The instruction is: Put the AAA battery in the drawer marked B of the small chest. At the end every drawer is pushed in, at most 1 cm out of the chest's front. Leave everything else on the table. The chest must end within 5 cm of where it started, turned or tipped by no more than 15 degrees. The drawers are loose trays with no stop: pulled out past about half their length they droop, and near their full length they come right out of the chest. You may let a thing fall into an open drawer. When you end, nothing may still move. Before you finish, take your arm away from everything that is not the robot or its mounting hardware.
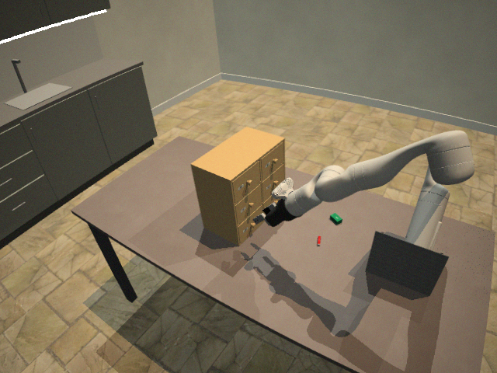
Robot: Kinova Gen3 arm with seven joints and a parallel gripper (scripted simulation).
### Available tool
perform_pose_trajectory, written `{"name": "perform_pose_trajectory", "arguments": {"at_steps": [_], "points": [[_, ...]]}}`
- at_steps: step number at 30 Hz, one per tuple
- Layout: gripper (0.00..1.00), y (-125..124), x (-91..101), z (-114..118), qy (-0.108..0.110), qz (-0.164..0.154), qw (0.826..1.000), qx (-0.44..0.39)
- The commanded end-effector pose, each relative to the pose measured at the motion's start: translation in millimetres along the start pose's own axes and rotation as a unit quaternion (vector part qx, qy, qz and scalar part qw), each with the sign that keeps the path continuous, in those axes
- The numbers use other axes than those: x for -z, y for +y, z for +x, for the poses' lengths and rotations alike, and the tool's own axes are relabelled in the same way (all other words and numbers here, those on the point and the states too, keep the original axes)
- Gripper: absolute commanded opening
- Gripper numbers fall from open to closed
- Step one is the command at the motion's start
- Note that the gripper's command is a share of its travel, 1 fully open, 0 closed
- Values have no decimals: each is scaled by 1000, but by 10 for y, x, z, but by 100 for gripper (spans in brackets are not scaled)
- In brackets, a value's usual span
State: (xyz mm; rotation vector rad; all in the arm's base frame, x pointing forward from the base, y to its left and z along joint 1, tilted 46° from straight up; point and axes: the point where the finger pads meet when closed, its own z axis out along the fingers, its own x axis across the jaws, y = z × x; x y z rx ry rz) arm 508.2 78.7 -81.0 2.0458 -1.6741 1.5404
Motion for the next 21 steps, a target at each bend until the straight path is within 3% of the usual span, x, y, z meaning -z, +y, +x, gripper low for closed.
{"name": "perform_pose_trajectory", "arguments": {"at_steps": [1, 21], "points": [[100, -48, 73, -49, -4, -13, 1000, 4], [100, -76, 338, -47, -4, -108, 994, 5]]}}
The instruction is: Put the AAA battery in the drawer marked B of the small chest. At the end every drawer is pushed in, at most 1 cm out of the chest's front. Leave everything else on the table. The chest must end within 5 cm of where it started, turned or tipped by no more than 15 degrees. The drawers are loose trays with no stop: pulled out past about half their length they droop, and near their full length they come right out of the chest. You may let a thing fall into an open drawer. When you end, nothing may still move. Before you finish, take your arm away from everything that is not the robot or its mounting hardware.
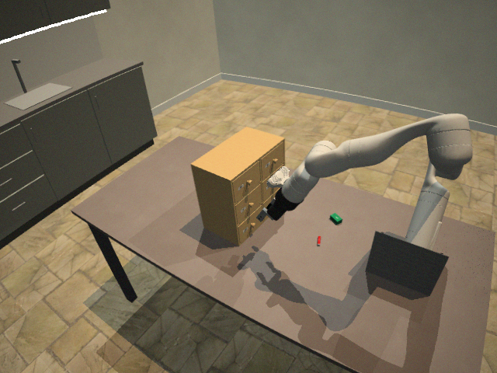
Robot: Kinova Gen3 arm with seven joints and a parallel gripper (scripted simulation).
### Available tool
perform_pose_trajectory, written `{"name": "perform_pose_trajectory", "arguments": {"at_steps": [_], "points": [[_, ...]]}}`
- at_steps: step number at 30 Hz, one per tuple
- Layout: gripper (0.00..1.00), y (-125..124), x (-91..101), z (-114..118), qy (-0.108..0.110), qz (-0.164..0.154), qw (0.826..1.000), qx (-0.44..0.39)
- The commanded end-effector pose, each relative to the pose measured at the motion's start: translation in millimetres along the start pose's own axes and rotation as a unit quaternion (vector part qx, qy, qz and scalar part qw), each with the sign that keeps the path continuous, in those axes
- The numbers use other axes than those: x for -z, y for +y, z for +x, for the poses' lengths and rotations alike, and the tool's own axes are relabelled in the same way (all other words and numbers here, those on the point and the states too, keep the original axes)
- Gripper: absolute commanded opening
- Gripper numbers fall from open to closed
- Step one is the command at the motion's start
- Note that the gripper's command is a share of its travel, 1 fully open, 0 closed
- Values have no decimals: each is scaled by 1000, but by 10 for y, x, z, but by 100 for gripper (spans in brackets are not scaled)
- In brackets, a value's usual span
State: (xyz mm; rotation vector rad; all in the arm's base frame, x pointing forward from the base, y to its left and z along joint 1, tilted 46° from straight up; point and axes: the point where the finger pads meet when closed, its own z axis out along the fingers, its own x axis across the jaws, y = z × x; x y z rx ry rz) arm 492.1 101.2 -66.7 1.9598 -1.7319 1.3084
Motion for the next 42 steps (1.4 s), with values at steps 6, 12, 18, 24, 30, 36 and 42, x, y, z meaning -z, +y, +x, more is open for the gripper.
{"name": "perform_pose_trajectory", "arguments": {"at_steps": [6, 12, 18, 24, 30, 36, 42], "points": [[100, -23, 148, -9, -1, -49, 999, -2], [100, -11, 237, 8, -1, -90, 996, -4], [100, -5, 313, 4, -1, -115, 993, -3], [100, 5, 408, 8, -1, -150, 989, -4], [100, 13, 497, 7, -2, -182, 983, -3], [100, 17, 549, 8, -2, -200, 980, -3], [100, 23, 615, 8, -2, -223, 975, -3]]}}
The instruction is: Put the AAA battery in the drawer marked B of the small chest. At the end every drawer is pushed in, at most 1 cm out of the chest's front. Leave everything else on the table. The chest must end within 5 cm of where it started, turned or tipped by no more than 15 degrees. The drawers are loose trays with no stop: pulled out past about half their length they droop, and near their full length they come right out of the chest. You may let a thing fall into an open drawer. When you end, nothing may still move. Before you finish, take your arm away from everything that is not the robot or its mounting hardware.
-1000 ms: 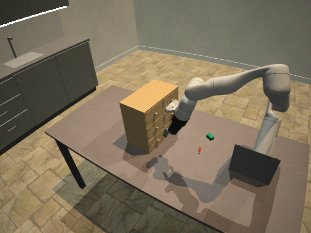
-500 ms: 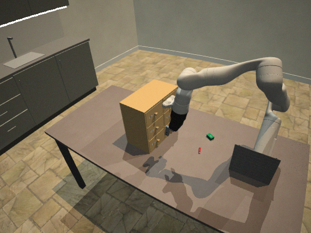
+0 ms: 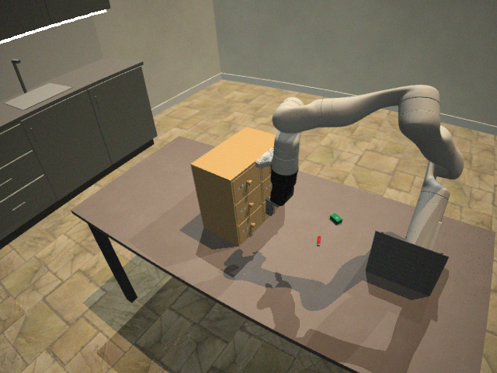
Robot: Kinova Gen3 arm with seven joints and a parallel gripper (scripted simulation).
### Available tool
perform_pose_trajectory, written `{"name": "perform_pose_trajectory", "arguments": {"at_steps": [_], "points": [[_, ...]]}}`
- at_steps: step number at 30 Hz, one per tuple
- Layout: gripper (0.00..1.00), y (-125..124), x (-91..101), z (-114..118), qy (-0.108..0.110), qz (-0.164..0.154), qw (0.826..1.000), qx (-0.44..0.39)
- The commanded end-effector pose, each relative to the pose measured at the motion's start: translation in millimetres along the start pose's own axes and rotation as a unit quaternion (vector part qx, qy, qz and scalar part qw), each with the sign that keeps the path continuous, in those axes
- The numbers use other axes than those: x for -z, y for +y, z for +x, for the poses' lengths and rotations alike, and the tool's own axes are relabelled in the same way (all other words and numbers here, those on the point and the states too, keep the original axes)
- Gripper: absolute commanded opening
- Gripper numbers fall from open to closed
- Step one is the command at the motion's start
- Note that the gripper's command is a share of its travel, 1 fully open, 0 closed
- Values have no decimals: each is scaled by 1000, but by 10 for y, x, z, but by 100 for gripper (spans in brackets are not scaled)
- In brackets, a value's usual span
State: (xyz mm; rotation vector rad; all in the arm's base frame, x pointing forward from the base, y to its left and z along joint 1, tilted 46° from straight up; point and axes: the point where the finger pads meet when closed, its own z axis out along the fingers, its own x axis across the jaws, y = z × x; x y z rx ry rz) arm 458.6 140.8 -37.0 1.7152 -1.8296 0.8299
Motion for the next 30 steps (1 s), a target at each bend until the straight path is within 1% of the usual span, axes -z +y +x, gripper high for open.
{"name": "perform_pose_trajectory", "arguments": {"at_steps": [1, 6, 16, 30], "points": [[100, -29, 49, 36, 1, -11, 1000, -4], [100, -9, 85, 37, 1, -25, 1000, -4], [100, 16, 127, 31, 1, -40, 999, -4], [100, 32, 158, 23, 1, -47, 999, -3]]}}
